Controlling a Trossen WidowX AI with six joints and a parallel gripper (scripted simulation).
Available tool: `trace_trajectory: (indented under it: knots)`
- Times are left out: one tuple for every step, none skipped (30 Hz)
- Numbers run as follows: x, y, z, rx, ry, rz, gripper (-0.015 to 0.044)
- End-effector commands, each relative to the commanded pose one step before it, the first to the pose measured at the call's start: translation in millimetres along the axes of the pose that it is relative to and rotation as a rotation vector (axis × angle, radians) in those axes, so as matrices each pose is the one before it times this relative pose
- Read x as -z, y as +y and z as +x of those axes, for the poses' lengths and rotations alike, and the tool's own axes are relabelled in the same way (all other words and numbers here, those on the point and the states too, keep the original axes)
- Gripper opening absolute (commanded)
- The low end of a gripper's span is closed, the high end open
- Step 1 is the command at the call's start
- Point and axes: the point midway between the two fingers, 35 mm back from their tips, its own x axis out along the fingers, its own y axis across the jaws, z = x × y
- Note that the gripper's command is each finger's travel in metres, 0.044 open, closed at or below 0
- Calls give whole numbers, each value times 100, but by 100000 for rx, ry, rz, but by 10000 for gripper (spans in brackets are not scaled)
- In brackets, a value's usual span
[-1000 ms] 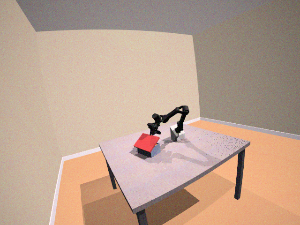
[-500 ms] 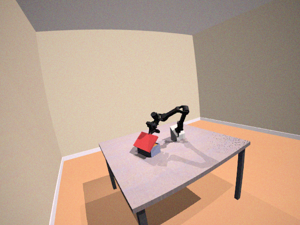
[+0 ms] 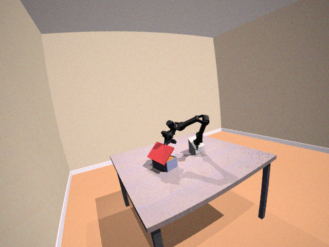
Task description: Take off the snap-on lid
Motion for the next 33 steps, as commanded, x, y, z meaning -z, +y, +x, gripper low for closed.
trace_trajectory:
  knots:
    - [53,1114,-551,-1132,42,-1683,0]
    - [-1,100,-84,2,-3,-1,0]
    - [-1,100,-84,2,-3,-1,0]
    - [-1,100,-84,2,-3,-1,0]
    - [-1,100,-84,2,-3,-1,0]
    - [-1,100,-84,2,-3,-1,0]
    - [-1,100,-84,2,-3,-1,0]
    - [-1,100,-84,2,-3,-1,0]
    - [-1,100,-84,2,-3,-1,0]
    - [-1,100,-84,2,-3,-1,0]
    - [-1,100,-84,2,-3,-1,0]
    - [-1,100,-84,2,-3,-1,0]
    - [-1,100,-84,2,-3,-1,0]
    - [-1,100,-84,2,-3,-1,0]
    - [-1,99,-84,2,-3,-1,0]
    - [-1,99,-84,2,-3,-1,0]
    - [-1,99,-84,2,-3,-1,0]
    - [-1,99,-84,2,-3,-1,0]
    - [-1,99,-84,2,-3,-1,0]
    - [-1,99,-84,2,-3,-1,0]
    - [-1,99,-84,2,-3,-1,0]
    - [-1,99,-84,2,-3,-1,0]
    - [-1,99,-84,2,-3,-1,0]
    - [-1,98,-83,2,-3,-1,0]
    - [0,57,-48,1,-2,0,0]
    - [0,0,0,0,0,0,0]
    - [0,0,0,0,0,0,0]
    - [0,0,0,0,0,0,0]
    - [12,-96,37,1,1,2,0]
    - [87,-209,71,2,3,7,0]
    - [167,-207,60,2,5,11,0]
    - [300,-214,45,2,8,19,0]
    - [236,-79,1,1,5,14,0]
